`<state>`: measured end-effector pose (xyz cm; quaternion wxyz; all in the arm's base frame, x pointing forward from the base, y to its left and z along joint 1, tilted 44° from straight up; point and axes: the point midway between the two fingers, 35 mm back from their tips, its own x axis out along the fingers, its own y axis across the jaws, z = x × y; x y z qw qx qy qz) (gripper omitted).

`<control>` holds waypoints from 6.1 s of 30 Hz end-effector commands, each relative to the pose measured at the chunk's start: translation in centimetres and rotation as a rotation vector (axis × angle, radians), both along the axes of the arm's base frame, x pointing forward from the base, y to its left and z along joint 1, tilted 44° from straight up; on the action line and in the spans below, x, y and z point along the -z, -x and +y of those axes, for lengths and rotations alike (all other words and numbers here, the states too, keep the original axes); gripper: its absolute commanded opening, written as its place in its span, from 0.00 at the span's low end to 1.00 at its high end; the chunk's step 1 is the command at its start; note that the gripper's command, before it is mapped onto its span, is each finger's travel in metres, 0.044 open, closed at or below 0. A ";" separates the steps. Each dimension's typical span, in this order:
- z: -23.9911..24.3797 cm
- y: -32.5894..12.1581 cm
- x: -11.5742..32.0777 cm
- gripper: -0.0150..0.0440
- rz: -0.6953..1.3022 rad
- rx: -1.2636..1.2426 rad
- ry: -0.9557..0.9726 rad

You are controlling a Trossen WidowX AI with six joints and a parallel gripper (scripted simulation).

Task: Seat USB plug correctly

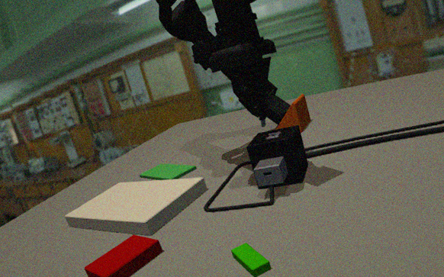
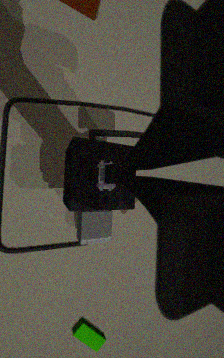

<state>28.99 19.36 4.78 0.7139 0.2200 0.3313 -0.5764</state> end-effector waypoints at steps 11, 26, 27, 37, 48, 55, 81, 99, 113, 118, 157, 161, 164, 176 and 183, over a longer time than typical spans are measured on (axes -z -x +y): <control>0.0 0.0 0.3 0.25 -0.002 0.002 0.000; 0.0 0.0 0.6 0.25 -0.003 0.003 -0.001; 0.0 0.1 0.6 0.25 -0.003 0.003 -0.001; 0.0 0.1 0.7 0.25 -0.003 0.003 -0.001; 0.0 0.1 0.9 0.25 -0.004 0.004 -0.001; 0.0 0.1 1.0 0.25 -0.004 0.005 -0.001; 0.0 0.1 1.5 0.25 -0.006 0.006 -0.001; 0.0 0.2 1.7 0.25 -0.007 0.007 -0.002; -0.1 0.1 1.9 0.25 -0.007 0.007 -0.002; -0.2 0.1 1.9 0.25 -0.007 0.007 -0.002; -0.5 0.1 2.2 0.25 -0.007 0.007 -0.001; -0.5 0.1 2.3 0.25 -0.007 0.007 -0.001; -0.6 0.1 2.3 0.25 -0.007 0.007 -0.001; -0.7 0.0 2.4 0.25 -0.007 0.007 -0.001; -0.7 0.0 2.5 0.25 -0.007 0.007 -0.001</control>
